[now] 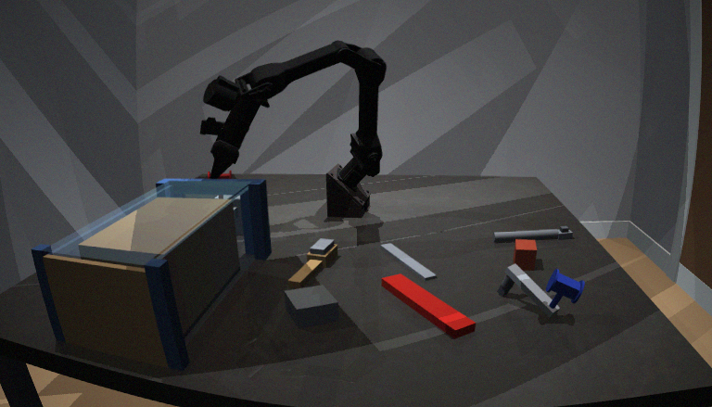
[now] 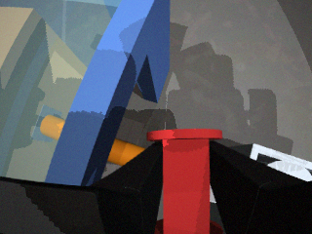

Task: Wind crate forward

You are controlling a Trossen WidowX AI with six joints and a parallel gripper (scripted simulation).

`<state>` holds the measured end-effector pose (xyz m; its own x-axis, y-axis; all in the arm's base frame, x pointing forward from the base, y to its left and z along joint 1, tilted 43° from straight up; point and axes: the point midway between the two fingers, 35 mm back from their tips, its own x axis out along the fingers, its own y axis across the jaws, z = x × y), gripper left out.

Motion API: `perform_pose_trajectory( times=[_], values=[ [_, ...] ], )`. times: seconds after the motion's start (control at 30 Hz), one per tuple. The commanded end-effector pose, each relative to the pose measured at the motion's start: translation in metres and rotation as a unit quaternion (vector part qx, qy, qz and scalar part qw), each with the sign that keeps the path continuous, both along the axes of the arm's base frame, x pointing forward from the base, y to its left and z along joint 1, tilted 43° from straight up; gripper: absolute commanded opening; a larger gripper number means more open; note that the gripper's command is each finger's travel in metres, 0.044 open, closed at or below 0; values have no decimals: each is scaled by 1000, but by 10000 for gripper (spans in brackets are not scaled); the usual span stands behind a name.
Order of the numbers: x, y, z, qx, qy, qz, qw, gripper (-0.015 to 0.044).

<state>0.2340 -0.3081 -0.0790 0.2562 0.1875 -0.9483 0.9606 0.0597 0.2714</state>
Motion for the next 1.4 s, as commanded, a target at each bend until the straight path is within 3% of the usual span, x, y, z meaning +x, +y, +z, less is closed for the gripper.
perform_pose_trajectory(
  times=[0.0, 1.37],
  values=[
    [3, 25, -1, 32, 0, 7, 999, 0],
    [-8, 59, 25, 33, 1, 7, 999, 0]
  ],
)
